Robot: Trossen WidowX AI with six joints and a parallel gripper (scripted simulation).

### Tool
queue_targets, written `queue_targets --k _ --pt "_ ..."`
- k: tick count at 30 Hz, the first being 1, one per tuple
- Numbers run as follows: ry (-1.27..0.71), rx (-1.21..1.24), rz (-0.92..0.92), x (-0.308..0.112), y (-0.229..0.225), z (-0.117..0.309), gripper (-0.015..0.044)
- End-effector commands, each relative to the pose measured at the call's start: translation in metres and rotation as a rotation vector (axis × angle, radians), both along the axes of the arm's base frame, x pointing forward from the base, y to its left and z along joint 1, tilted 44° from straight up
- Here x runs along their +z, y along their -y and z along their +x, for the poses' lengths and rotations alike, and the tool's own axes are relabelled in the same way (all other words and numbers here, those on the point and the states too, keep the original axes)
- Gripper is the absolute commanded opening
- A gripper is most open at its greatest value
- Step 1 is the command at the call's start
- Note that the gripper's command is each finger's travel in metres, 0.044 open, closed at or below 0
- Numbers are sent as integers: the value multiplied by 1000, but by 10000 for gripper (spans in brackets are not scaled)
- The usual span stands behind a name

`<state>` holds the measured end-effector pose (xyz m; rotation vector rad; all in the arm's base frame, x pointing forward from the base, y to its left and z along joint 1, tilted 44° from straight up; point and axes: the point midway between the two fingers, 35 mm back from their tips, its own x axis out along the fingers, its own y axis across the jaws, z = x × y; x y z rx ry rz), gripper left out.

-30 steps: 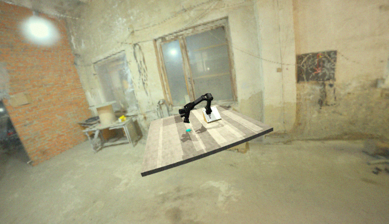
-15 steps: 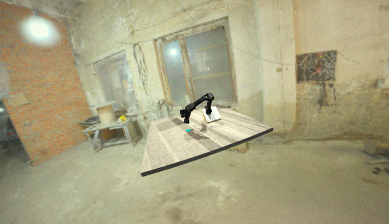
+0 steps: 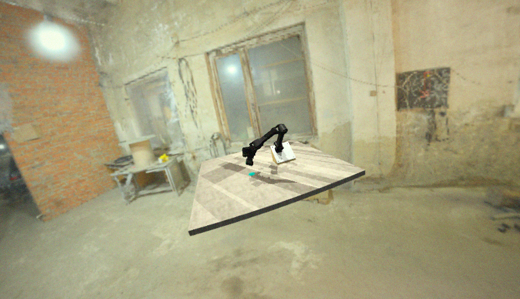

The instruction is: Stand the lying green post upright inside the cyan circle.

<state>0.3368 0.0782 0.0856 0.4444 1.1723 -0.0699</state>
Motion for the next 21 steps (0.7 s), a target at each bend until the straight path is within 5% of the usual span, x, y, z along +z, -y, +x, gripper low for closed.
queue_targets --k 1,21 --pt "23 -14 -12 1 0 0 23" --pt "137 -78 -54 4 -2 1 23"
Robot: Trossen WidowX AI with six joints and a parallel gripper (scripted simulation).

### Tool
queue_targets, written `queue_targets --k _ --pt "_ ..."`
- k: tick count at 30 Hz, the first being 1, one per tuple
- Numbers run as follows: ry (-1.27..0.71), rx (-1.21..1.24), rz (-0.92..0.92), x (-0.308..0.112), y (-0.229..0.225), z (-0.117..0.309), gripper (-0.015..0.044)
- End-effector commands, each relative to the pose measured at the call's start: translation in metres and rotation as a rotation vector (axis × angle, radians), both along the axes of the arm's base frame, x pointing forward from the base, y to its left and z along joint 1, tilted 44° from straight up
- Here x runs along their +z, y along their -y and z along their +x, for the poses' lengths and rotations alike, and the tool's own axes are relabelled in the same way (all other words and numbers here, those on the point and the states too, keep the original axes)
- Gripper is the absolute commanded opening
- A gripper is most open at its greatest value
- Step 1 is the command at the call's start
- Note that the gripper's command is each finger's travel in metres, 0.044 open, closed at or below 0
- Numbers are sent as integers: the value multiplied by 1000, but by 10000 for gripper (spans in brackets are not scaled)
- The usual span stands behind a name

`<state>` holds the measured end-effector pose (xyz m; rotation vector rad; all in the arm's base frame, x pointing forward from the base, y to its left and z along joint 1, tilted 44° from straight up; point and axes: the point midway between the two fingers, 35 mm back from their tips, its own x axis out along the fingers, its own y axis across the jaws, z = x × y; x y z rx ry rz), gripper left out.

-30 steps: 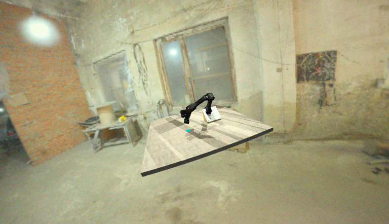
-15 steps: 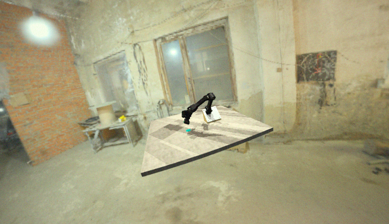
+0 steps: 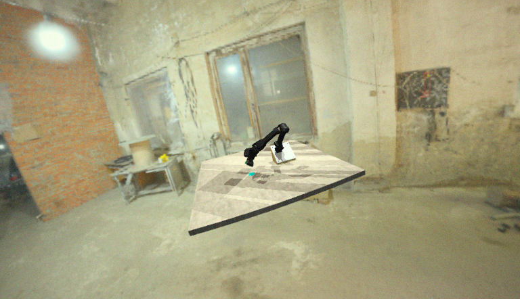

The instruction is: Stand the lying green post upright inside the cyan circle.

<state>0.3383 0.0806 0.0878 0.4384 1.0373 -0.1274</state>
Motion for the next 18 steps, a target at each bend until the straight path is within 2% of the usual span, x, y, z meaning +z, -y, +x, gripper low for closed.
queue_targets --k 1,18 --pt "25 -15 -7 2 0 0 23" --pt "128 -75 -26 6 -1 -1 23"
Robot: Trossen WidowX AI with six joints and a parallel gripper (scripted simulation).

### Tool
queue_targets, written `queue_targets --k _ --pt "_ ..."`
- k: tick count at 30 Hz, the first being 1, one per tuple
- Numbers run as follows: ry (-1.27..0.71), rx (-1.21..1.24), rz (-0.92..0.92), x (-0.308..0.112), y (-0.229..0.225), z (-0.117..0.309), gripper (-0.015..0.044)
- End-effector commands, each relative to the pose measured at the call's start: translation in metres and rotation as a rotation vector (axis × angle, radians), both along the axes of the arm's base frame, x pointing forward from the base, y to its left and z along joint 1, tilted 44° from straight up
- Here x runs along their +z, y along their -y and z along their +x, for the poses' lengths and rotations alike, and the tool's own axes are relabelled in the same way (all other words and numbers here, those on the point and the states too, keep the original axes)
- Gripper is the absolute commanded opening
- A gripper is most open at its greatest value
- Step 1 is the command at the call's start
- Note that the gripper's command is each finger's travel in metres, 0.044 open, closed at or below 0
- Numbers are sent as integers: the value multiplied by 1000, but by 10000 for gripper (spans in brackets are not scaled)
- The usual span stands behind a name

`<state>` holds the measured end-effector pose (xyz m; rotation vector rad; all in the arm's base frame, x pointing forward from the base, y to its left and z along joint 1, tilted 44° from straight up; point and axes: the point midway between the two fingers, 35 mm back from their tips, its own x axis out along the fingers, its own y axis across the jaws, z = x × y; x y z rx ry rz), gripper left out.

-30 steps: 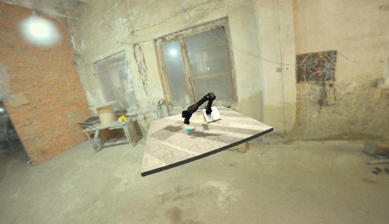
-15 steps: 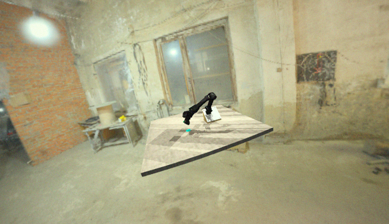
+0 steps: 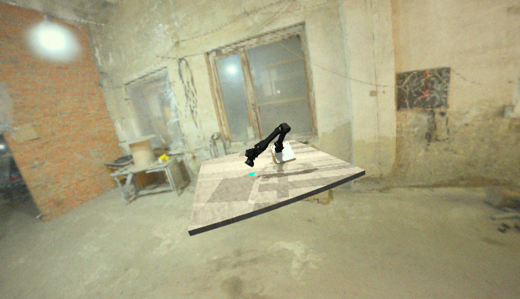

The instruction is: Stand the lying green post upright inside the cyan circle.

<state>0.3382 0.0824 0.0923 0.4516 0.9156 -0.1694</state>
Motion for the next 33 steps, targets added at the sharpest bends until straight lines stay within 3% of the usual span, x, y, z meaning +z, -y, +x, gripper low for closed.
queue_targets --k 1,33 --pt "26 -16 -3 2 0 -1 23" --pt "228 -137 4 15 -1 -6 23"
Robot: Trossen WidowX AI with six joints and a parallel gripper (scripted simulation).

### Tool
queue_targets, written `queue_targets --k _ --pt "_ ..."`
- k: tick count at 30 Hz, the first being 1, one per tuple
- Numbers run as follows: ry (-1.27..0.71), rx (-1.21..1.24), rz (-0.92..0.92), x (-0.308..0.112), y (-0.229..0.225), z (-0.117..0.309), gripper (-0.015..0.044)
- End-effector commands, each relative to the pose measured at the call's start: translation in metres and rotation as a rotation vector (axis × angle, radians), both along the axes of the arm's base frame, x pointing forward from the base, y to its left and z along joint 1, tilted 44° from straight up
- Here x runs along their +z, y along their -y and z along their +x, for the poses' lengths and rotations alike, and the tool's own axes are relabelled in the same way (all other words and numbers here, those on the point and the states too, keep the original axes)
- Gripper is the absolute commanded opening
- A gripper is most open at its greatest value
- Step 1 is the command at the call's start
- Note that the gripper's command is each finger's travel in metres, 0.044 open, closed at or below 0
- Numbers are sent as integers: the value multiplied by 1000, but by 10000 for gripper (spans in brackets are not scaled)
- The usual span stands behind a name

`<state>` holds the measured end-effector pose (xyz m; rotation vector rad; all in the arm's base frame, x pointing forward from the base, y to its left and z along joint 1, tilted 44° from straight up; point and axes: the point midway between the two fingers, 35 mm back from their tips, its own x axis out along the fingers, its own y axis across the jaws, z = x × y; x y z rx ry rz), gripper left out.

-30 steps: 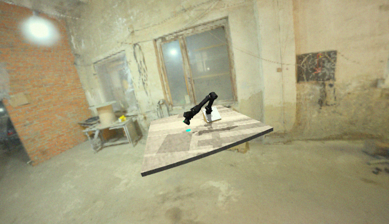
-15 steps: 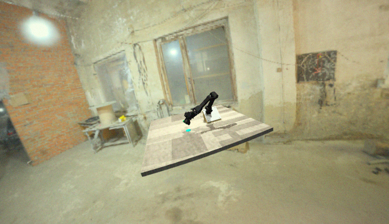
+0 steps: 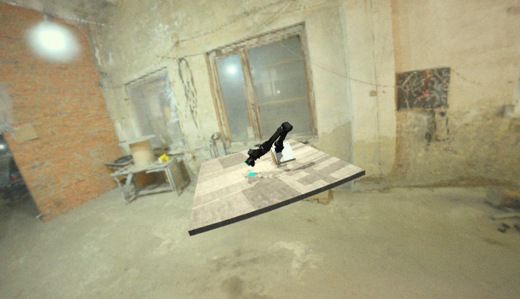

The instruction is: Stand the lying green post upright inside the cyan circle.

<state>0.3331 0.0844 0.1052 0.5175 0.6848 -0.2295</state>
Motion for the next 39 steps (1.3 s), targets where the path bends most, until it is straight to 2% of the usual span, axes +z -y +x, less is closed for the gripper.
queue_targets --k 1,39 --pt "27 -17 4 3 1 -1 23" --pt "271 -164 84 22 3 -18 23"
